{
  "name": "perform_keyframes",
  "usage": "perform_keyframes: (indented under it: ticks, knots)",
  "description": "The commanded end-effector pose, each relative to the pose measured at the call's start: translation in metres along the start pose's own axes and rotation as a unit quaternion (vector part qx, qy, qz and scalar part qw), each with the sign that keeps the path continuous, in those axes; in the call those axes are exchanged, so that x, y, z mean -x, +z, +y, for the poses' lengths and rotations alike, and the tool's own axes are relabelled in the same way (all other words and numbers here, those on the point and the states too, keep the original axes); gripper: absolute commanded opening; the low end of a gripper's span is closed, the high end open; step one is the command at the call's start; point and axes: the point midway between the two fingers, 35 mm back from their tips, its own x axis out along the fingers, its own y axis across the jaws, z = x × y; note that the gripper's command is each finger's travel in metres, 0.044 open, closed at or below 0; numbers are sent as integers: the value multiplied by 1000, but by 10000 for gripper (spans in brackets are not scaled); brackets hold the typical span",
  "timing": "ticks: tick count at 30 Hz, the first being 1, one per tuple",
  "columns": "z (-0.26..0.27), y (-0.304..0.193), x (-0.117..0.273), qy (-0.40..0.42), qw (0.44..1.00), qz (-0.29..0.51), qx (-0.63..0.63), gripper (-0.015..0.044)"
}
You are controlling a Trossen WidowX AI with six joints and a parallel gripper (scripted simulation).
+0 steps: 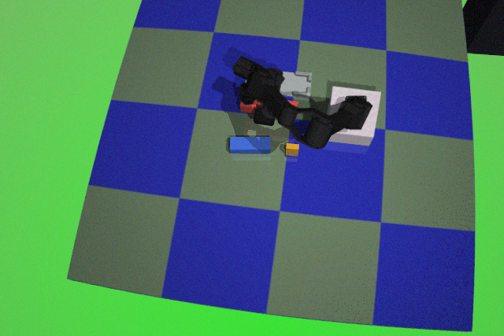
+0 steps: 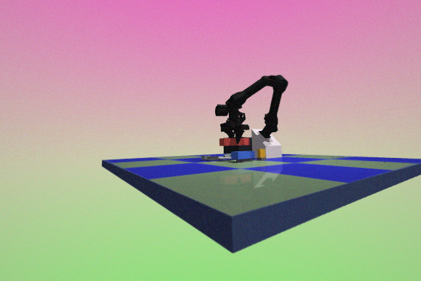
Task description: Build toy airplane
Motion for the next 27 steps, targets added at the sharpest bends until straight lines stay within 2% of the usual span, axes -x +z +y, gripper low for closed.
perform_keyframes:
  ticks: [1, 12, 27]
  knots:
    - [0, 2, 15, -4, 1000, -4, 5, 0]
    - [3, -4, 48, 1, 1000, -4, 5, 0]
    - [-27, -1, 39, -2, 1000, -3, 1, 0]
